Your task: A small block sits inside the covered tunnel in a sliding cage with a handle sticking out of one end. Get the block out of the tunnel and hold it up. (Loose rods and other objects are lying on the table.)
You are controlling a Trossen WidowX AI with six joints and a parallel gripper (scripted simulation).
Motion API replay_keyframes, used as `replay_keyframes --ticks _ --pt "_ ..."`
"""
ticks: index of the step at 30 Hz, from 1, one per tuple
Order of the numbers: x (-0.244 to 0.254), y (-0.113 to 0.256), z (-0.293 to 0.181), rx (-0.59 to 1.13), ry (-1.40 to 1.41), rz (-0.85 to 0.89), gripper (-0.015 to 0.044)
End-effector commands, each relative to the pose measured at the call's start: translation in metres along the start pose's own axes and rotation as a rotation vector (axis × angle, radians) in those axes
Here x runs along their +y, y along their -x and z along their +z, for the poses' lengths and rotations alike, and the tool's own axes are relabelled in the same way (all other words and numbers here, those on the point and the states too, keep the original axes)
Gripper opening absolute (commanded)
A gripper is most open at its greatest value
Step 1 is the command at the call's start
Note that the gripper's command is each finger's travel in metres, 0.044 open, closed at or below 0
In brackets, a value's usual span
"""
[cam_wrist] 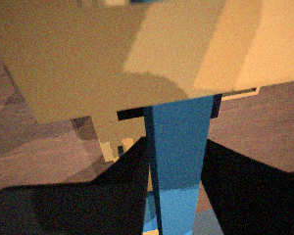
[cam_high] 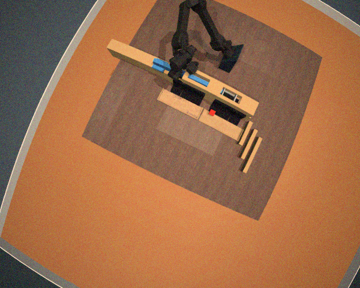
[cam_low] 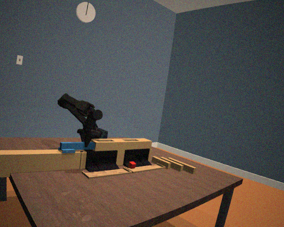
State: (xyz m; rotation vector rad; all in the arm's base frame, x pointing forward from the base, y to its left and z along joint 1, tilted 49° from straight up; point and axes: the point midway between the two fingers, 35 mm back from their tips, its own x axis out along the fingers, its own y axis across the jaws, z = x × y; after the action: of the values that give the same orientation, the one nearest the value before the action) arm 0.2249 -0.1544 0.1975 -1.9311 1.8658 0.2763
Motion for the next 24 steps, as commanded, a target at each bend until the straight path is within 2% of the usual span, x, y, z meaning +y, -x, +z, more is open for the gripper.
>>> replay_keyframes --ticks 1,3,4,12,20,22,24 --pt "0.002 -0.002 0.015 -0.051 0.026 0.001 0.0" --pt "0.002 -0.002 0.015 -0.051 0.026 0.001 0.0" --pt "0.0 0.0 0.0 0.0 0.0 0.0 0.0026" --pt "-0.001 0.004 -0.001 -0.007 0.003 -0.001 0.0236" --pt "-0.008 0.035 -0.01 -0.05 0.025 0.001 0.044" --pt "-0.006 0.024 -0.017 -0.04 0.024 0.003 0.044" --pt "-0.007 0.022 -0.044 -0.049 0.025 0.003 0.044"
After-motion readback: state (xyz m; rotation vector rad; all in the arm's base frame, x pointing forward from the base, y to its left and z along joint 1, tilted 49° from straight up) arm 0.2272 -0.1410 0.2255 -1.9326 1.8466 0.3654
